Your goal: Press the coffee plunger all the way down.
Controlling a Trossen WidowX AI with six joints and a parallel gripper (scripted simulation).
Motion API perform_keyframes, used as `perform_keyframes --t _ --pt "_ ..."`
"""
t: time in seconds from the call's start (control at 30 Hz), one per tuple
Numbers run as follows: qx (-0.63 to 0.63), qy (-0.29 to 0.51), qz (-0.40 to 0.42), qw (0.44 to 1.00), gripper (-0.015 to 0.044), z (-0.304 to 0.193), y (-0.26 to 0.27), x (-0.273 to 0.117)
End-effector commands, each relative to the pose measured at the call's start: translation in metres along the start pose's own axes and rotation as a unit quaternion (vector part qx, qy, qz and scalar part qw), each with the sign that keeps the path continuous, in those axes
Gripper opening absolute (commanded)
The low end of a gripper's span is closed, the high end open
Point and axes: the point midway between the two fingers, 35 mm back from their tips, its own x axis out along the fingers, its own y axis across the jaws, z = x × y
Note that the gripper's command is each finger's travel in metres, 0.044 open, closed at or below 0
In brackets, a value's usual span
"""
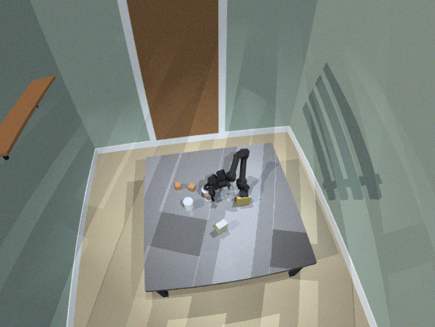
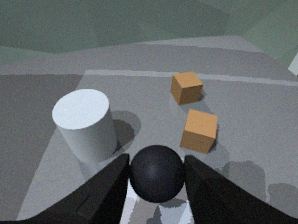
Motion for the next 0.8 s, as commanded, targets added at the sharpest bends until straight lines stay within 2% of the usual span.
perform_keyframes --t 0.0,0.3,0.77 --pt "0.000 0.000 0.000 1.000 0.0199 0.000 0.000 0.000" --pt "0.000 0.000 0.000 1.000 0.0435 0.000 0.000 0.000" --pt "-0.001 -0.031 0.028 0.999 0.0440 0.026 0.008 -0.009"
